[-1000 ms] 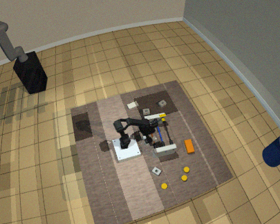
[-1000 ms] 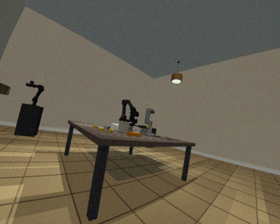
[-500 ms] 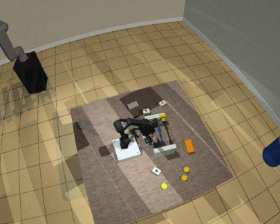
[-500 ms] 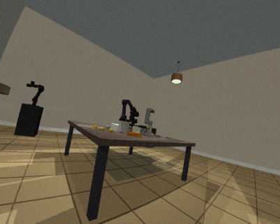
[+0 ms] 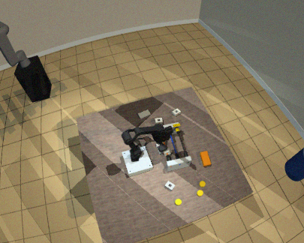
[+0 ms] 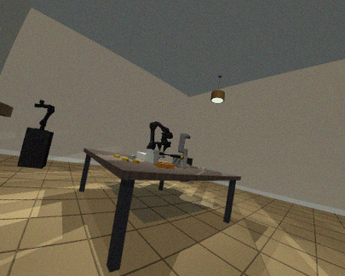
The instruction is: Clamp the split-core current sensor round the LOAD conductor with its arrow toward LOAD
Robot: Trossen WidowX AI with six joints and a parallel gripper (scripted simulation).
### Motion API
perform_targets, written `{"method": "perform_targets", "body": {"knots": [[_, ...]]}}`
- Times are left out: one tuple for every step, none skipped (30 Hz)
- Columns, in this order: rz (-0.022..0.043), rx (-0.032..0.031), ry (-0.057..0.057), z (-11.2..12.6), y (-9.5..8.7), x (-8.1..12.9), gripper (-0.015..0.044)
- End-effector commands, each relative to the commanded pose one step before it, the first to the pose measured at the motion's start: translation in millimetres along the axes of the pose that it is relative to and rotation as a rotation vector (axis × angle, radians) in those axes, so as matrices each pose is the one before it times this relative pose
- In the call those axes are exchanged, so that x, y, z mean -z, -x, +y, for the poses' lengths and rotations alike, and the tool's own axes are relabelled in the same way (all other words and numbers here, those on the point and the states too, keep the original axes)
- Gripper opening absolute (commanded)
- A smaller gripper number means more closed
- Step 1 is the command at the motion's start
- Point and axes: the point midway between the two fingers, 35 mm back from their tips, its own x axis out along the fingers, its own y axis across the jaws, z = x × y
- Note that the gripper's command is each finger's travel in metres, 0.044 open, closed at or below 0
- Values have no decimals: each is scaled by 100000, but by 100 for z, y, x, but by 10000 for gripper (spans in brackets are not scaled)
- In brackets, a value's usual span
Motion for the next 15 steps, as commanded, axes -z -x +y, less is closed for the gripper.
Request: {"method": "perform_targets", "body": {"knots": [[-514,-289,-675,35,1846,-24,0],[2,-18,-4,-1,522,34,0],[4,-18,-4,-1,523,46,0],[5,-18,-4,-2,524,58,0],[6,-18,-4,-3,524,70,0],[7,-18,-4,-4,524,82,0],[8,-18,-4,-5,524,94,0],[10,-17,-4,-6,524,106,0],[11,-17,-4,-7,523,118,0],[12,-17,-4,-8,522,130,0],[11,-14,-3,-7,432,117,0],[7,-9,-2,-5,260,75,0],[2,-3,-1,-2,87,26,0],[-6,0,451,-3,25,-66,0],[-11,1,904,-6,49,-132,0]]}}
